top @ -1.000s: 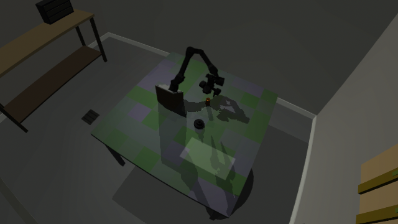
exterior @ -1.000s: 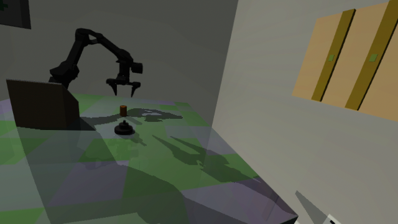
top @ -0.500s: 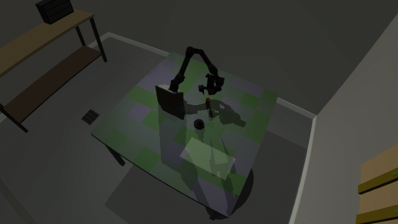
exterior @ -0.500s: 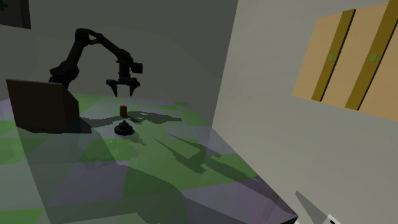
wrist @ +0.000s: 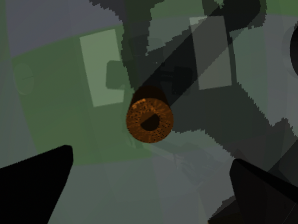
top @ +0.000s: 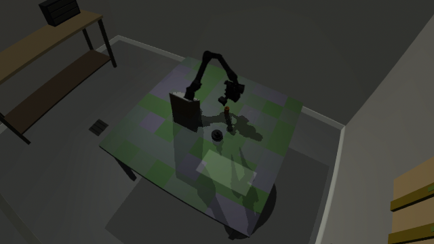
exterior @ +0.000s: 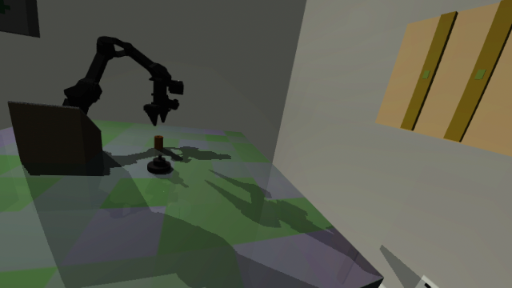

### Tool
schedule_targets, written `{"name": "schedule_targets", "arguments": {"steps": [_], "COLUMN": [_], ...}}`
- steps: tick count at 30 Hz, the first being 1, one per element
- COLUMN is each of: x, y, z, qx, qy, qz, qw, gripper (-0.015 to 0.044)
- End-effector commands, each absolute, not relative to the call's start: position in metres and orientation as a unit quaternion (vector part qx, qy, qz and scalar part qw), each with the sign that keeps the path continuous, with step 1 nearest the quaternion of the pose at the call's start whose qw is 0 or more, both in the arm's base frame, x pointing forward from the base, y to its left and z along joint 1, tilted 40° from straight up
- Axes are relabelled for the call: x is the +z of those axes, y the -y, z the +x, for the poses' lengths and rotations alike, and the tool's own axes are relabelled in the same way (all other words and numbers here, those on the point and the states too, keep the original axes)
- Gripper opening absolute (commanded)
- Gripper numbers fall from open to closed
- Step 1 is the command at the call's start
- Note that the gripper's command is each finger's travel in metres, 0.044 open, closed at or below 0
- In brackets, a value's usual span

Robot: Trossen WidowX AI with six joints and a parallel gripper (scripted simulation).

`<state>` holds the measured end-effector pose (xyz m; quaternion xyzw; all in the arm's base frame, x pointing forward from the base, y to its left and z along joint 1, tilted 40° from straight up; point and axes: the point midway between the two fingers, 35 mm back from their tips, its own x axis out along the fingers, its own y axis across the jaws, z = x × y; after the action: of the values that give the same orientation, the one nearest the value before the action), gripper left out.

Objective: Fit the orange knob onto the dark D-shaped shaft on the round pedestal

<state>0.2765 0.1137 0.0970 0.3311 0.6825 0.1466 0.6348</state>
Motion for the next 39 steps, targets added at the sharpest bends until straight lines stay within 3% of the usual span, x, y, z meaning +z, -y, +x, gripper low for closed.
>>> {"name": "schedule_targets", "arguments": {"steps": [1,39], "x": [0.097,0.046], "y": [-0.114,-0.158], "z": [0.276,0.279], "qx": [0.225,0.226], "qy": [-0.661,-0.661], "qz": [0.260,0.260], "qw": [0.667,0.667], "gripper": [0.0440,0.0440]}}
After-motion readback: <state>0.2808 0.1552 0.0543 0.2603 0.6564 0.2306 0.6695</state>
